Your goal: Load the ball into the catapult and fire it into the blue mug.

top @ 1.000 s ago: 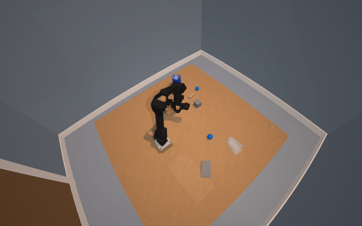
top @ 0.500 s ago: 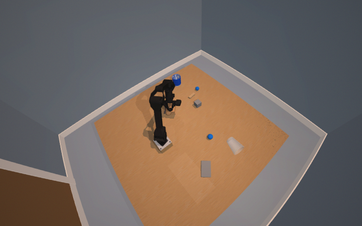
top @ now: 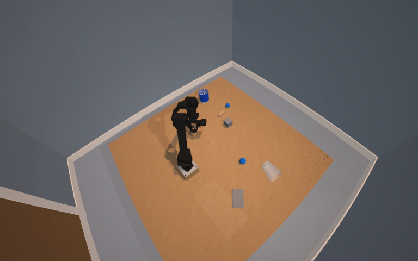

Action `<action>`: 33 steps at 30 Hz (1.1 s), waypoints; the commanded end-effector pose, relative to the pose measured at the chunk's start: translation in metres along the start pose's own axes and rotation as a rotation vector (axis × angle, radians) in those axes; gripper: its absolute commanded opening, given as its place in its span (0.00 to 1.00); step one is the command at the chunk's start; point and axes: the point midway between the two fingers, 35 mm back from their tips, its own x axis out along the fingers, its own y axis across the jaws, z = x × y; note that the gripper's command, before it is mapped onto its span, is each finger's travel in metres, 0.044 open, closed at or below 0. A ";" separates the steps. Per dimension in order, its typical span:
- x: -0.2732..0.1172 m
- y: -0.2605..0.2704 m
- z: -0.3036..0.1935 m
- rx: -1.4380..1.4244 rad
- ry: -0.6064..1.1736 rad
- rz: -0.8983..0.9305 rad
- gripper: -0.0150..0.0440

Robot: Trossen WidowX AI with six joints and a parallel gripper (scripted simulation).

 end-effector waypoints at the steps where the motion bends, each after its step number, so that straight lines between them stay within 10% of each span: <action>1: 0.005 0.001 0.001 0.003 0.005 0.003 0.25; 14: 0.009 0.000 0.004 0.000 -0.004 0.000 0.25; 24: 0.006 0.000 0.004 0.000 -0.006 0.000 0.70; 33: -0.095 0.000 -0.037 0.000 -0.069 0.002 1.00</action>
